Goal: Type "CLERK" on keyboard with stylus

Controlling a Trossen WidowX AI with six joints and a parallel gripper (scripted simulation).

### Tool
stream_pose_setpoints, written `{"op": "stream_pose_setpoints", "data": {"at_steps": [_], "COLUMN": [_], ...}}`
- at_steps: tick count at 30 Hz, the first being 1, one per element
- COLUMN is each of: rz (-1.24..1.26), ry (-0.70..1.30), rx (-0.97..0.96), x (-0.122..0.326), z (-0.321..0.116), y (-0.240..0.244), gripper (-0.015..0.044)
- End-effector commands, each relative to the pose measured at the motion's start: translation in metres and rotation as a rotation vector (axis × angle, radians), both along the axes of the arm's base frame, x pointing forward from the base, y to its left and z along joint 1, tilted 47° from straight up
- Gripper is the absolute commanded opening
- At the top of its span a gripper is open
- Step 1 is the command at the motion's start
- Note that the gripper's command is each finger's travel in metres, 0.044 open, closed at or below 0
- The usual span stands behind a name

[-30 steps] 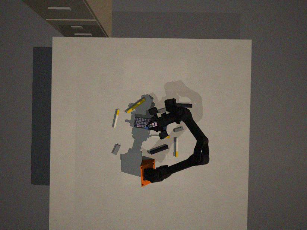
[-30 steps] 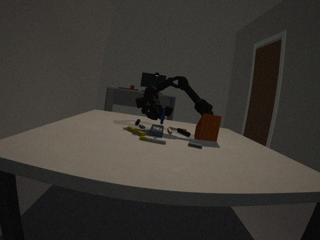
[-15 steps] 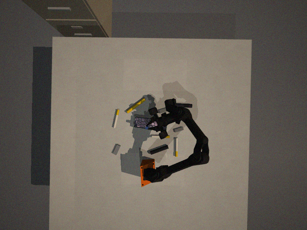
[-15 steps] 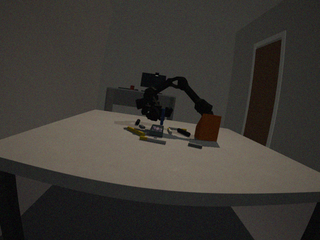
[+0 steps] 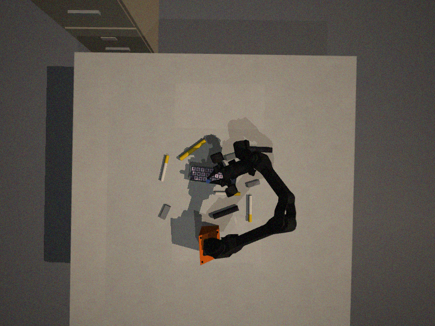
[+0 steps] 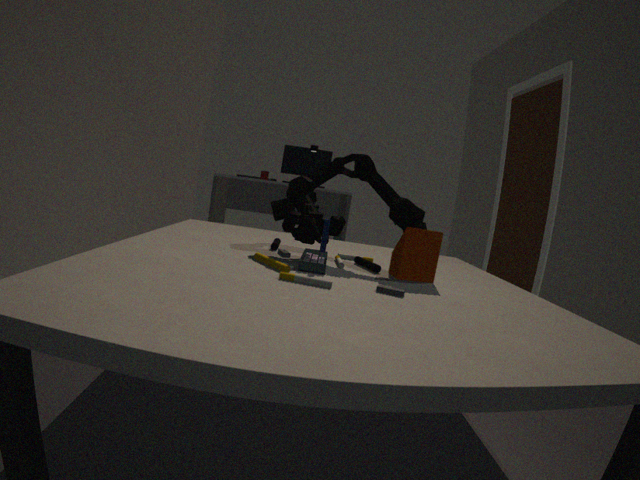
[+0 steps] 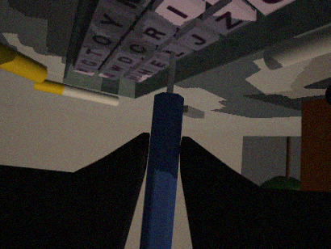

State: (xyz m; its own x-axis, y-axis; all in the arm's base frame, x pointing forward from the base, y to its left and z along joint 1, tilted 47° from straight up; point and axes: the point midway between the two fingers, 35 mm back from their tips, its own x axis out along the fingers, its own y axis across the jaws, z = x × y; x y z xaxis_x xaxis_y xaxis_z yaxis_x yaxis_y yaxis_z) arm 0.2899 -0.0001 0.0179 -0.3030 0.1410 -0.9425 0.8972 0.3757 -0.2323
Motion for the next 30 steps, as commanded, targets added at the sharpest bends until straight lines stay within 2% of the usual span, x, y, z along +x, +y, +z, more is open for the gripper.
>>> {"op": "stream_pose_setpoints", "data": {"at_steps": [1,14,23,30], "rz": [0.004,0.004,0.004,0.014], "ry": [-0.001,-0.001,-0.001,-0.004], "rx": [-0.003,-0.003,-0.002,-0.004], "x": [0.000,0.000,-0.004,-0.004], "z": [-0.002,-0.002,0.023,0.021], "y": [-0.002,-0.002,0.025,0.024], "gripper": [0.0081,0.0081,0.0081,0.0071]}}
